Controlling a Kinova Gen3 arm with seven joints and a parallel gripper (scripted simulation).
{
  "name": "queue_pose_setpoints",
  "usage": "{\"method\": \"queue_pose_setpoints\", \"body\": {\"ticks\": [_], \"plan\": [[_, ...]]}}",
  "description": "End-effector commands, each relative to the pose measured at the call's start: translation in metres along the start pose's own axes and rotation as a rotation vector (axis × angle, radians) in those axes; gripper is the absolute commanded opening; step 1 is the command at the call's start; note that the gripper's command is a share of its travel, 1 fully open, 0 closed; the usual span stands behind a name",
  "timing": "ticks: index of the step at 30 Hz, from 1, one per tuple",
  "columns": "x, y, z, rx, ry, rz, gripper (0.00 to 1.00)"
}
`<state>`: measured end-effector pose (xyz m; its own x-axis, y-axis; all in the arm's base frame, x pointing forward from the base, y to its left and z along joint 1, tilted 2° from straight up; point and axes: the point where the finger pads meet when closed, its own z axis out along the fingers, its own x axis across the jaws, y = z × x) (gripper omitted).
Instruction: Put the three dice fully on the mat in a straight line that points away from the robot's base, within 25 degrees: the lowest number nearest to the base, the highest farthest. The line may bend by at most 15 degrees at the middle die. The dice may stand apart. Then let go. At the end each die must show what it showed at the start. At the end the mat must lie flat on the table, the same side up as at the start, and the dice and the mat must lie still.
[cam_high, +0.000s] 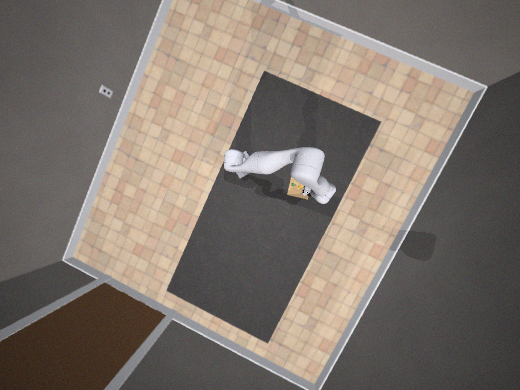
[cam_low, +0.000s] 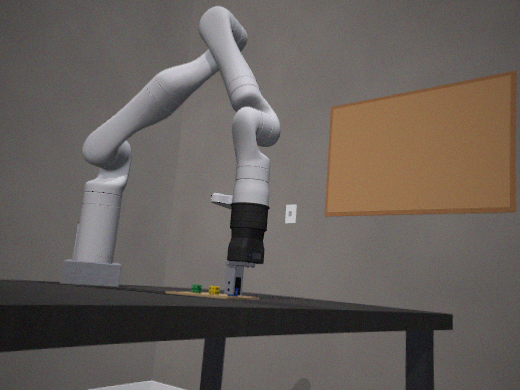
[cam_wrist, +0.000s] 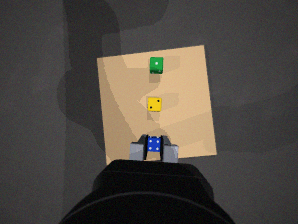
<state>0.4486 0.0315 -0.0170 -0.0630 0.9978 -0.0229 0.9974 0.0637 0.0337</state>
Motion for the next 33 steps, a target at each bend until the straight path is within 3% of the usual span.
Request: {"method": "queue_pose_setpoints", "body": {"ticks": [1, 6, 10, 14, 18, 20, 21, 33], "plan": [[-0.0014, -0.0004, 0.0016, -0.001, -0.003, -0.012, 0.34], [-0.0014, -0.0004, 0.0016, -0.001, -0.003, -0.012, 0.34], [-0.0014, -0.0004, 0.0016, -0.001, -0.003, -0.012, 0.46], [-0.0014, -0.0004, 0.0016, -0.001, -0.003, -0.012, 0.46], [-0.0014, -0.0004, 0.0016, -0.001, -0.003, -0.012, 0.58], [-0.0014, -0.0004, 0.0016, -0.001, -0.003, -0.012, 0.58], [-0.0014, -0.0004, 0.0016, -0.001, -0.003, -0.012, 0.64], [-0.0012, -0.0006, 0.0011, -0.001, -0.003, -0.012, 0.64]]}}
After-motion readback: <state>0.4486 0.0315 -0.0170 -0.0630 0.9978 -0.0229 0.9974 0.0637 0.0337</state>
